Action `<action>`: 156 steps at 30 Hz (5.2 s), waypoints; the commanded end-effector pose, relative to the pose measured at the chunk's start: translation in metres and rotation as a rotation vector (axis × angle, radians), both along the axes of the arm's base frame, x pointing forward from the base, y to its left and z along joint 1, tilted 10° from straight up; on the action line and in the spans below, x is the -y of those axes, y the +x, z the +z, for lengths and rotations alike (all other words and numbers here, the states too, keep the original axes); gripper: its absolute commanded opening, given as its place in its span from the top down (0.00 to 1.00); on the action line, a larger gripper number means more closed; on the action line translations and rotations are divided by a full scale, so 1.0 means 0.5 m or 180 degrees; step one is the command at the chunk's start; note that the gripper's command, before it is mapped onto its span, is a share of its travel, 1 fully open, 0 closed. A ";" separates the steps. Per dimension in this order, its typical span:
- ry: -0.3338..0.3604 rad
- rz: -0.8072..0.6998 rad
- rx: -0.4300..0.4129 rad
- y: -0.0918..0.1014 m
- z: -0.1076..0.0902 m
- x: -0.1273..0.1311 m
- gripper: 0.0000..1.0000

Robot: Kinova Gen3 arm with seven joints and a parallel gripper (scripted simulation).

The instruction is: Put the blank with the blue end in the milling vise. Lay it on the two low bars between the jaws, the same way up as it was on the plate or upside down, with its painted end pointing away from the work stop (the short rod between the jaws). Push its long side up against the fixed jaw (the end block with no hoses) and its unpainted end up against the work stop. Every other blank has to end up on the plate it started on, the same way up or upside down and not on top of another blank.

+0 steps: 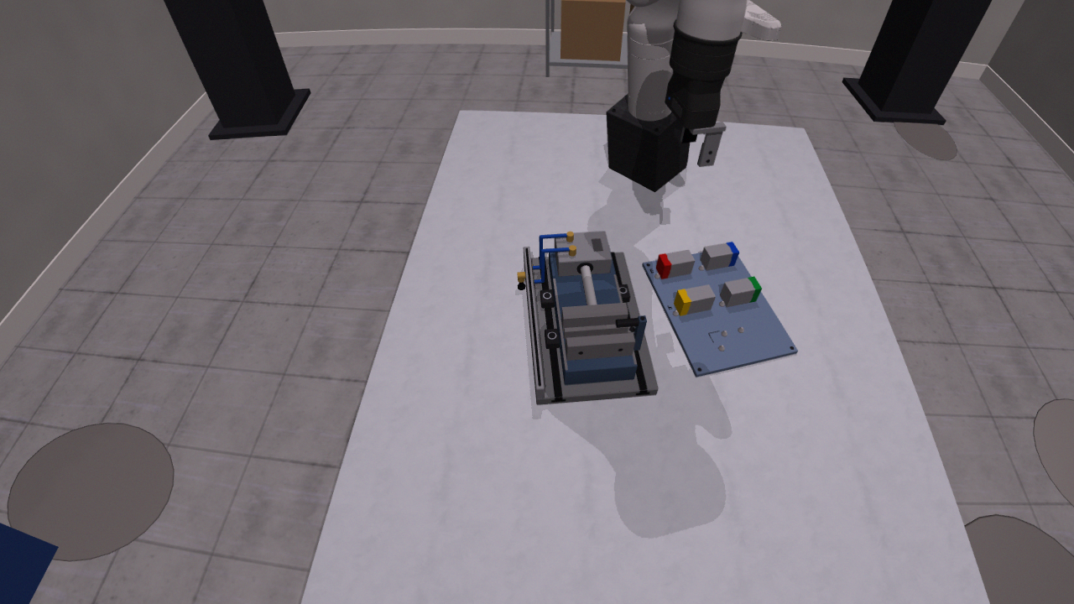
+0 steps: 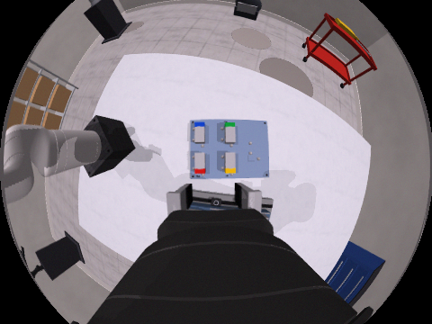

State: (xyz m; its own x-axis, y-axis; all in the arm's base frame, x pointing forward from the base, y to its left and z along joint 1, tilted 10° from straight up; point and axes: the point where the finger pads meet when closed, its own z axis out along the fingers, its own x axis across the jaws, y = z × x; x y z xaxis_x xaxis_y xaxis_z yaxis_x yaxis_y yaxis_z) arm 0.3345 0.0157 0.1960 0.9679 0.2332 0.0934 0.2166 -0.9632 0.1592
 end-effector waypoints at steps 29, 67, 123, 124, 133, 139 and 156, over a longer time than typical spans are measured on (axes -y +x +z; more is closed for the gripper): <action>0.0015 -0.0002 0.0011 0.003 -0.002 -0.023 0.00; 0.0006 0.0000 0.0006 0.000 -0.001 -0.015 0.00; 0.0024 0.0003 0.0037 0.021 -0.129 -0.004 0.00; 0.0023 0.0002 0.0035 0.022 -0.137 -0.003 0.00; 0.0015 -0.0003 0.0011 0.027 -0.198 0.006 0.00; 0.0028 0.0013 0.0046 0.030 -0.198 0.002 0.00; 0.0020 0.0010 0.0032 0.029 -0.226 0.010 0.00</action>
State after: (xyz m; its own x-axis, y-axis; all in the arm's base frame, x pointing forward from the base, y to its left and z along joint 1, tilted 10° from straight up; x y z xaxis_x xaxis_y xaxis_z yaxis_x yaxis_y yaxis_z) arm 0.3500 0.0114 0.0821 0.9658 0.2366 0.1058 0.2189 -0.9632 0.1558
